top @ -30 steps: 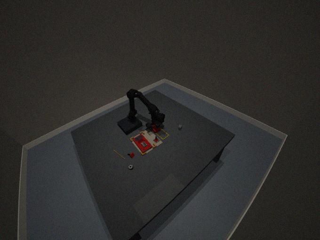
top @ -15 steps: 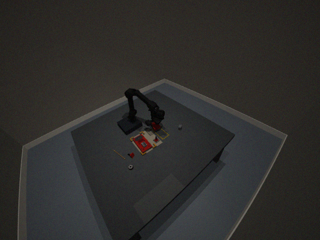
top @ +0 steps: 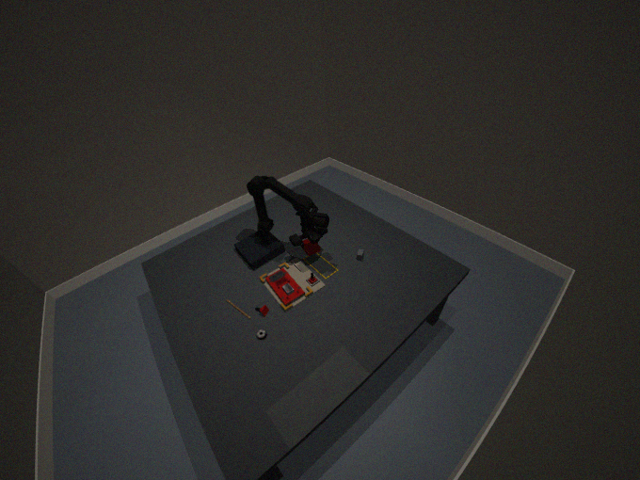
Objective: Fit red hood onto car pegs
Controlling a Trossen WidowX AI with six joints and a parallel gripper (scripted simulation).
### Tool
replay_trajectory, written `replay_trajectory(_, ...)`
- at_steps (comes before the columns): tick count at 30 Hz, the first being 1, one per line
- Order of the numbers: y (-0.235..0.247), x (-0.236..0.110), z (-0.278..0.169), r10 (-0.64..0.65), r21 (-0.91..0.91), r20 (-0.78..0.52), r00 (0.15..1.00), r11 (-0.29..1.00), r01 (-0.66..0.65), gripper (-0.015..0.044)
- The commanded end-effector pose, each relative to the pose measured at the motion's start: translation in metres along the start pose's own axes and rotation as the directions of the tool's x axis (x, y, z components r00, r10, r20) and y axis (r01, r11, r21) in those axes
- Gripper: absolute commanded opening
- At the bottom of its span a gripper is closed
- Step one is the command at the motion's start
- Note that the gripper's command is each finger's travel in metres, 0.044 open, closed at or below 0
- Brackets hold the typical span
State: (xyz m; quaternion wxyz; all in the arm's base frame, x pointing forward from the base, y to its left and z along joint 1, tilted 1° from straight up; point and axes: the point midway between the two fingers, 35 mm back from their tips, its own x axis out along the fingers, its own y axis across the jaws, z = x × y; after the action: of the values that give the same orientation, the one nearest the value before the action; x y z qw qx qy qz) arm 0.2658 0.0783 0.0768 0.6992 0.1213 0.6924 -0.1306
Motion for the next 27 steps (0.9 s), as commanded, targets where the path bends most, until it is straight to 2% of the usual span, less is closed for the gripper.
replay_trajectory(1, 0.001, -0.010, 0.001, 0.009, 0.003, 0.012, 1.000, 1.000, -0.009, 0.0000)
replay_trajectory(11, -0.002, -0.009, 0.003, 0.001, 0.000, 0.003, 1.000, 1.000, -0.001, 0.0000)
replay_trajectory(27, -0.032, -0.011, 0.041, 0.000, 0.011, 0.007, 1.000, 1.000, 0.000, 0.0000)
